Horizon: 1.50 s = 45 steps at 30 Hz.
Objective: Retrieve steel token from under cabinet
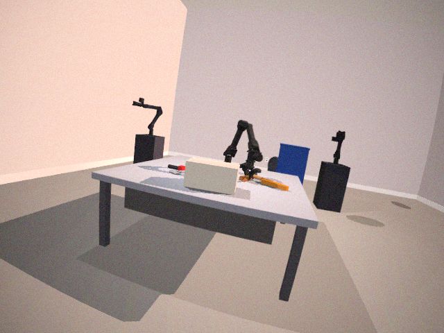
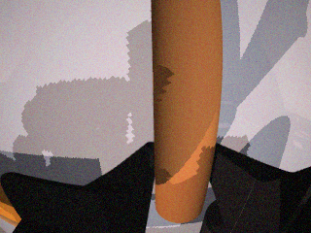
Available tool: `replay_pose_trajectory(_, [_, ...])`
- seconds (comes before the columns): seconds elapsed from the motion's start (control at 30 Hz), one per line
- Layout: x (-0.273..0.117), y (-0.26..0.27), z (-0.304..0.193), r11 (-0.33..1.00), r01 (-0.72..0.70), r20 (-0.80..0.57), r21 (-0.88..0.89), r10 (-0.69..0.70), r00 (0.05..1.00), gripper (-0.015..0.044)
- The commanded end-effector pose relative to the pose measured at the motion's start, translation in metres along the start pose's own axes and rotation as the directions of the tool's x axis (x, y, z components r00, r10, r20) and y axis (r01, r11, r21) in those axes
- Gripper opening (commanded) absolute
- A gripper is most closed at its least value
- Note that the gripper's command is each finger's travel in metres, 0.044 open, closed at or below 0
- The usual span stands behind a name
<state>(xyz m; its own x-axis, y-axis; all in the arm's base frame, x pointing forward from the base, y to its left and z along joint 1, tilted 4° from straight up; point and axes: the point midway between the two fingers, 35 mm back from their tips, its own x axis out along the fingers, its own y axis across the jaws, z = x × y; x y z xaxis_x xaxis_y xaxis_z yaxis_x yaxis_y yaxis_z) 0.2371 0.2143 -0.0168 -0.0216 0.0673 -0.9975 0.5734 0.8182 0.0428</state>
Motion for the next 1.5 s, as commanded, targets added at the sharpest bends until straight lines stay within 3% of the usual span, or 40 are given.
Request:
replay_pose_trajectory(0.0, [-0.002, 0.001, -0.006, 1.000, -0.008, 0.001, 0.001, 0.008, 1.000, 0.0000])
replay_pose_trajectory(0.77, [-0.002, 0.001, -0.012, 0.990, -0.007, 0.001, 0.142, 0.007, 1.000, 0.0000])
replay_pose_trajectory(1.47, [-0.003, 0.020, -0.017, 0.986, -0.009, 0.000, 0.167, 0.009, 1.000, 0.0000])
